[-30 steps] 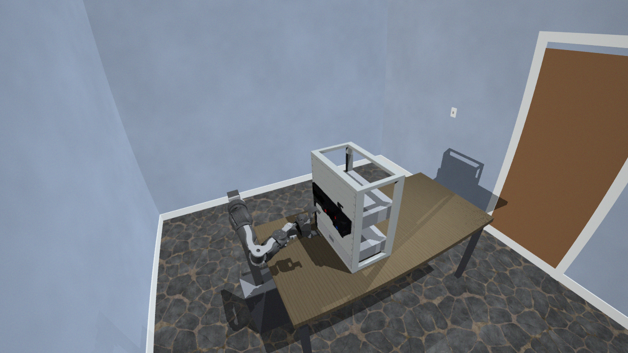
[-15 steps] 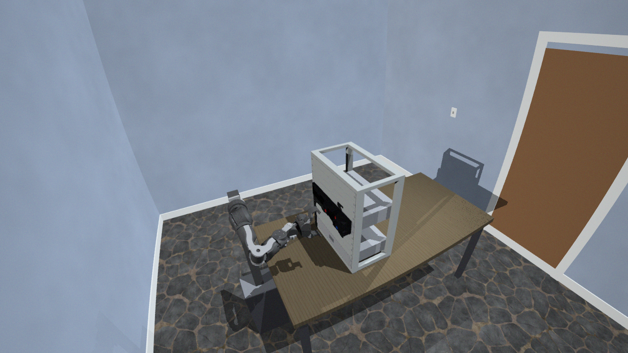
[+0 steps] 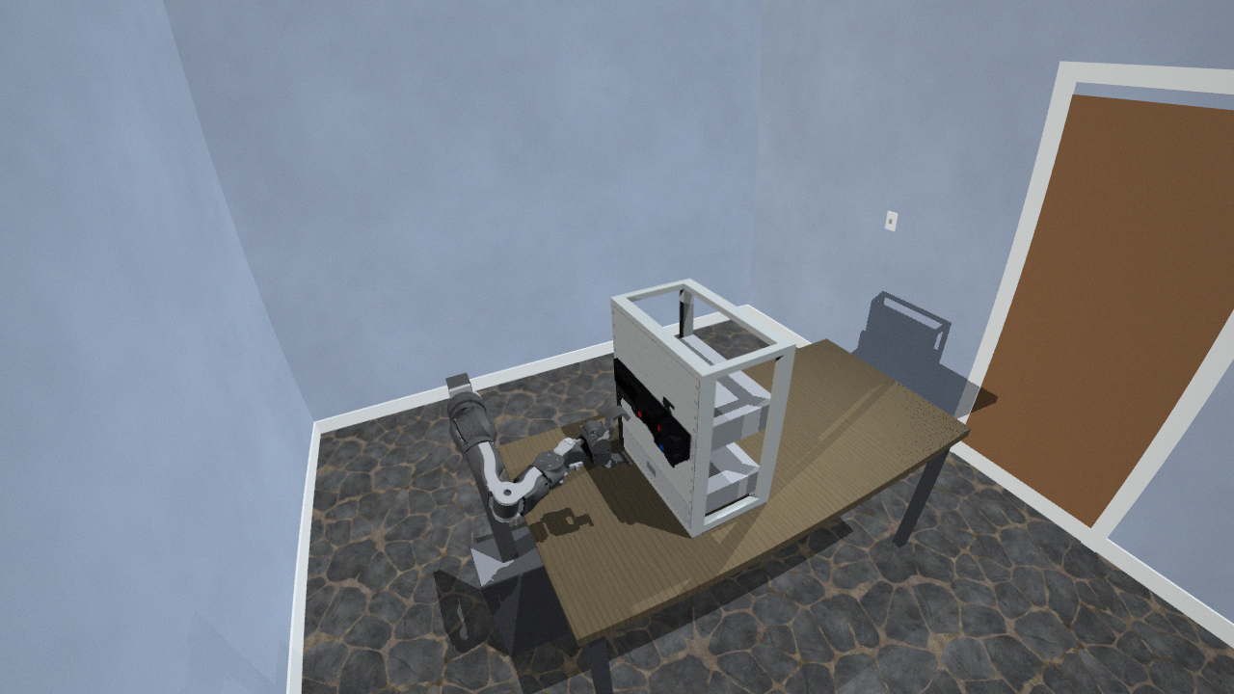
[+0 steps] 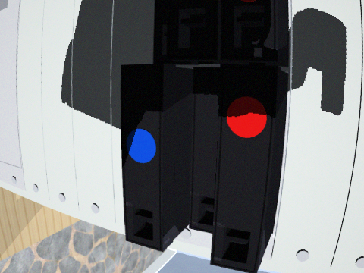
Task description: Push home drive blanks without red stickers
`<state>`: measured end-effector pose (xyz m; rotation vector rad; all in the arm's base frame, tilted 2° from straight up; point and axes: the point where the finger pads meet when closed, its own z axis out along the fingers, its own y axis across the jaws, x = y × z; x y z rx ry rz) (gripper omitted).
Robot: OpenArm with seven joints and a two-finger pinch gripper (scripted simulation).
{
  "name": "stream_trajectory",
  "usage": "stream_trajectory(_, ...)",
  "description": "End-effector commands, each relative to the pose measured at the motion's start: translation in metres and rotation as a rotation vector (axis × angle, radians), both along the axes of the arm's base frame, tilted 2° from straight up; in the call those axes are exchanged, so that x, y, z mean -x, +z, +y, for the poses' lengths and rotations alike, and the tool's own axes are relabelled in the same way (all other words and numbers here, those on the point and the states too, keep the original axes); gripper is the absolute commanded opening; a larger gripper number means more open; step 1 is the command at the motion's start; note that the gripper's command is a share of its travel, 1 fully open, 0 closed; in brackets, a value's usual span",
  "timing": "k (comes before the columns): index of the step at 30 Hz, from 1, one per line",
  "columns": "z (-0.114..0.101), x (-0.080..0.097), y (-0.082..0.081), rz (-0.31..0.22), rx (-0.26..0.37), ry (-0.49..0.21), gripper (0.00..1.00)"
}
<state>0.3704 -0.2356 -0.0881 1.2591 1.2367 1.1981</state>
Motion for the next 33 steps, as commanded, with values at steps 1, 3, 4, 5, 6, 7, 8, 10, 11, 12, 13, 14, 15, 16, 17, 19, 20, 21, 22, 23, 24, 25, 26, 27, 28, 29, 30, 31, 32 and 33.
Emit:
stream_trajectory(1, 0.0003, 0.0001, 0.0024, -0.008, 0.000, 0.003, 1.00)
stream_trajectory(3, 0.0003, 0.0001, 0.0024, -0.008, 0.000, 0.003, 1.00)
stream_trajectory(4, 0.0003, 0.0001, 0.0024, -0.008, 0.000, 0.003, 1.00)
stream_trajectory(5, 0.0003, 0.0001, 0.0024, -0.008, 0.000, 0.003, 1.00)
stream_trajectory(6, 0.0003, 0.0001, 0.0024, -0.008, 0.000, 0.003, 1.00)
stream_trajectory(7, 0.0003, 0.0001, 0.0024, -0.008, 0.000, 0.003, 1.00)
stream_trajectory(8, 0.0003, 0.0001, 0.0024, -0.008, 0.000, 0.003, 1.00)
stream_trajectory(10, 0.0003, 0.0001, 0.0024, -0.008, 0.000, 0.003, 1.00)
stream_trajectory(11, 0.0003, 0.0001, 0.0024, -0.008, 0.000, 0.003, 1.00)
stream_trajectory(12, 0.0003, 0.0001, 0.0024, -0.008, 0.000, 0.003, 1.00)
stream_trajectory(13, 0.0003, 0.0001, 0.0024, -0.008, 0.000, 0.003, 1.00)
stream_trajectory(14, 0.0003, 0.0001, 0.0024, -0.008, 0.000, 0.003, 1.00)
stream_trajectory(15, 0.0003, 0.0001, 0.0024, -0.008, 0.000, 0.003, 1.00)
stream_trajectory(16, 0.0003, 0.0001, 0.0024, -0.008, 0.000, 0.003, 1.00)
stream_trajectory(17, 0.0003, 0.0001, 0.0024, -0.008, 0.000, 0.003, 1.00)
stream_trajectory(19, 0.0003, 0.0001, 0.0024, -0.008, 0.000, 0.003, 1.00)
stream_trajectory(20, 0.0003, 0.0001, 0.0024, -0.008, 0.000, 0.003, 1.00)
stream_trajectory(21, 0.0003, 0.0001, 0.0024, -0.008, 0.000, 0.003, 1.00)
stream_trajectory(22, 0.0003, 0.0001, 0.0024, -0.008, 0.000, 0.003, 1.00)
stream_trajectory(23, 0.0003, 0.0001, 0.0024, -0.008, 0.000, 0.003, 0.00)
stream_trajectory(24, 0.0003, 0.0001, 0.0024, -0.008, 0.000, 0.003, 0.00)
stream_trajectory(25, 0.0003, 0.0001, 0.0024, -0.008, 0.000, 0.003, 0.00)
stream_trajectory(26, 0.0003, 0.0001, 0.0024, -0.008, 0.000, 0.003, 0.00)
stream_trajectory(27, 0.0003, 0.0001, 0.0024, -0.008, 0.000, 0.003, 0.00)
stream_trajectory(28, 0.0003, 0.0001, 0.0024, -0.008, 0.000, 0.003, 0.00)
stream_trajectory(29, 0.0003, 0.0001, 0.0024, -0.008, 0.000, 0.003, 0.00)
stream_trajectory(30, 0.0003, 0.0001, 0.0024, -0.008, 0.000, 0.003, 0.00)
stream_trajectory(31, 0.0003, 0.0001, 0.0024, -0.008, 0.000, 0.003, 0.00)
stream_trajectory(32, 0.0003, 0.0001, 0.0024, -0.008, 0.000, 0.003, 0.00)
stream_trajectory(33, 0.0003, 0.0001, 0.0024, -0.008, 0.000, 0.003, 0.00)
